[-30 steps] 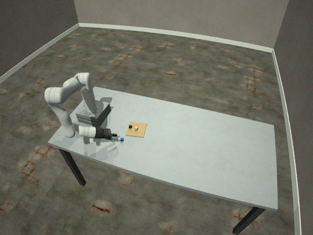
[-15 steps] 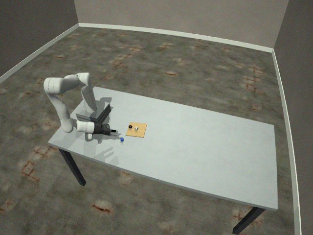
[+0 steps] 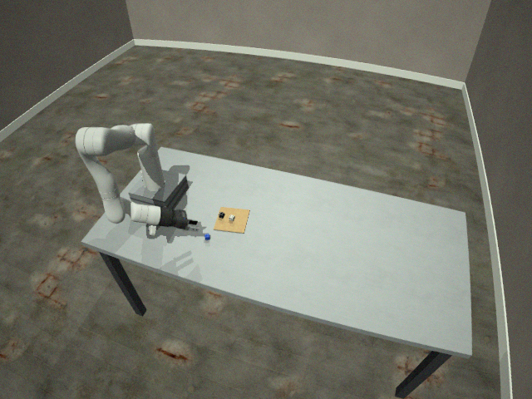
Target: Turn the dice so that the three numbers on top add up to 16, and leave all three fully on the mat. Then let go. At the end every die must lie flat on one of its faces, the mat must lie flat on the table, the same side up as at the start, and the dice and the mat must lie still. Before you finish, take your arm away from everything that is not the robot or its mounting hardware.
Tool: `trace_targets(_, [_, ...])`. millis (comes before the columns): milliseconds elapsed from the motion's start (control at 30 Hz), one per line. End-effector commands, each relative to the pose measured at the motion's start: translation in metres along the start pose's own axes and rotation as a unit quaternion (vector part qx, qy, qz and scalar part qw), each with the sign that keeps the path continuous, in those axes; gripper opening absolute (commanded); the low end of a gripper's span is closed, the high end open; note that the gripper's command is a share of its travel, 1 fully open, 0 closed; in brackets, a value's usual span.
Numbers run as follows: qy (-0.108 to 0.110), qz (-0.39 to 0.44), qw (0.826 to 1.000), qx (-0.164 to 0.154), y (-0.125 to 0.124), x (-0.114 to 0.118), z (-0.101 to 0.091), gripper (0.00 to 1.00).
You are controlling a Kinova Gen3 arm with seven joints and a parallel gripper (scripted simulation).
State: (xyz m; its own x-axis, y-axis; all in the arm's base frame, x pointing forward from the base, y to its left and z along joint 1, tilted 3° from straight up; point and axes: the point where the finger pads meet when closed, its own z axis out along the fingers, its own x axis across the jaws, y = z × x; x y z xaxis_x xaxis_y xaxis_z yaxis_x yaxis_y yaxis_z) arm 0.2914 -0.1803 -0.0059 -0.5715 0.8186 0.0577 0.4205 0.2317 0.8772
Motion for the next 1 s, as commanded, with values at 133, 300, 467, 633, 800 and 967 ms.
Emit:
trace_targets(133, [-0.001, -0.005, 0.999, 0.037, 0.006, 0.0, 0.001, 0.7])
trace_targets(300, [-0.003, -0.006, 0.996, 0.094, 0.012, 0.0, 0.003, 0.7])
trace_targets(467, [-0.004, -0.006, 0.989, 0.151, 0.02, 0.0, 0.007, 0.7])
trace_targets(633, [-0.003, -0.006, 0.979, 0.202, 0.025, 0.0, 0.011, 0.7])
trace_targets(800, [0.0, -0.004, 0.967, 0.257, 0.031, 0.001, 0.014, 0.7])
trace_targets(967, [0.001, -0.003, 0.952, 0.306, 0.035, 0.001, 0.017, 0.7])
